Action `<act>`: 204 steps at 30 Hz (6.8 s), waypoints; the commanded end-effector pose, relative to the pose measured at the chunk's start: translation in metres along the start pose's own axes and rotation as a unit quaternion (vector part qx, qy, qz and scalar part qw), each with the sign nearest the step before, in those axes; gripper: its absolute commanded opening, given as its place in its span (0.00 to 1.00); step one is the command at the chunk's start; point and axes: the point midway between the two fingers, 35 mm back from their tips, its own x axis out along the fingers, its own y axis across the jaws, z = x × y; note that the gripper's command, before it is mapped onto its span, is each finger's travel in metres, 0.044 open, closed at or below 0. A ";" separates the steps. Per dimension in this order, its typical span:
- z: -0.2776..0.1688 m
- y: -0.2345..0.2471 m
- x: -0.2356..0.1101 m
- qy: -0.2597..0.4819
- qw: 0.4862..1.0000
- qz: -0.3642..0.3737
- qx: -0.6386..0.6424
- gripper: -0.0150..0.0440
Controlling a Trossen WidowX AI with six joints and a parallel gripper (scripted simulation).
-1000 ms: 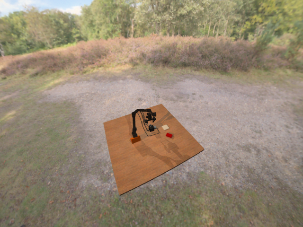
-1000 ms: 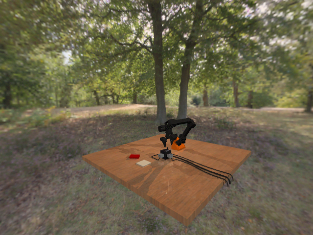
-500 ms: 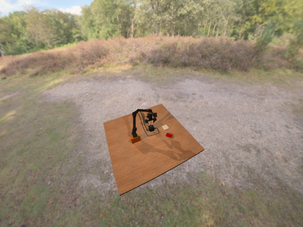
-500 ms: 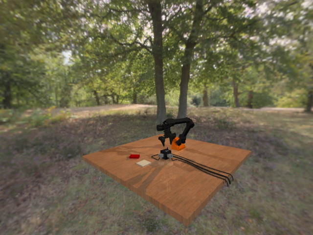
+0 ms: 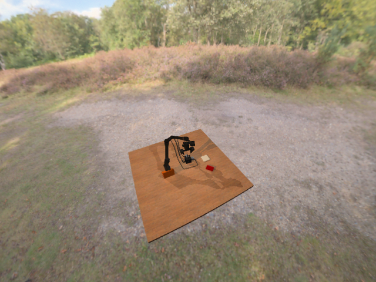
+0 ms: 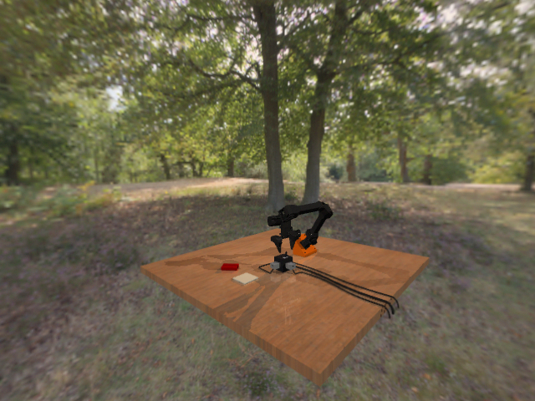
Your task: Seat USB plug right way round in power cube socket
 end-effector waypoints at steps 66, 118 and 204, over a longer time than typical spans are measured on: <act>0.000 0.000 -0.006 0.000 1.000 0.001 0.000 0.25; 0.001 0.002 -0.019 -0.002 0.944 0.002 0.330 0.25; 0.001 0.002 -0.019 0.001 0.109 0.002 0.994 0.25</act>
